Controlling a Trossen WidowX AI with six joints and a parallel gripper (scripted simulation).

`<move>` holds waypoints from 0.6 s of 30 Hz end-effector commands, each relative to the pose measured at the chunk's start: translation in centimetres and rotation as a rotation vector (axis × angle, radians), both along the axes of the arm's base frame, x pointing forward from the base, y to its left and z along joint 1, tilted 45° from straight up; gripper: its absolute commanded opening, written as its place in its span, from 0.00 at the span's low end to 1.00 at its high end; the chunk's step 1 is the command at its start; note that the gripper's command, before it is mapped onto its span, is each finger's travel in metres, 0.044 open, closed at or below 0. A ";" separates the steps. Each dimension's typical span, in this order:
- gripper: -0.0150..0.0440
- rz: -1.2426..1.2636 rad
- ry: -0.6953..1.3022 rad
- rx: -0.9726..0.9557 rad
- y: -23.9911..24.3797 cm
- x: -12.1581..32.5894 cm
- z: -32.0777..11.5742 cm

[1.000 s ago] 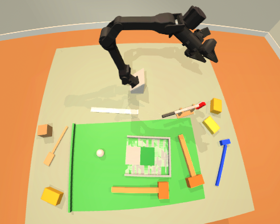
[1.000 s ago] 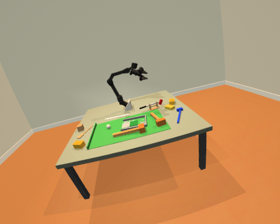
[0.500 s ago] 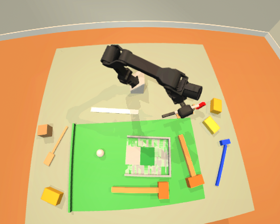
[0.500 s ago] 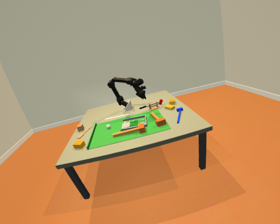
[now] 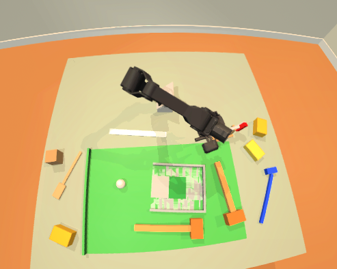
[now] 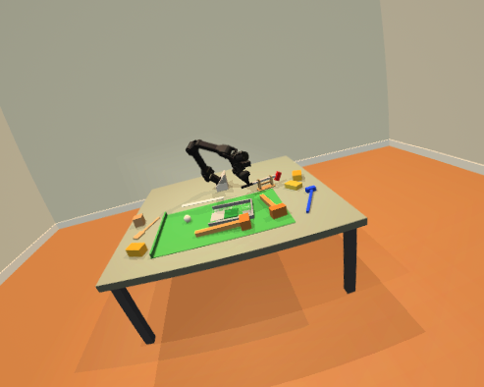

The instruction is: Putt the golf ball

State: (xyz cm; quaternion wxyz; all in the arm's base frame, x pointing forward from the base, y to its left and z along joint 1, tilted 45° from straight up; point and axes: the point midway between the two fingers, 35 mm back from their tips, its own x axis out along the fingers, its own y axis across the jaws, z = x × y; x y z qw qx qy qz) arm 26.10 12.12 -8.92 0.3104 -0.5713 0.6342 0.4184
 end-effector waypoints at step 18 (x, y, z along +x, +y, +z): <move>1.00 0.005 0.004 -0.006 -2.7 -0.6 -2.7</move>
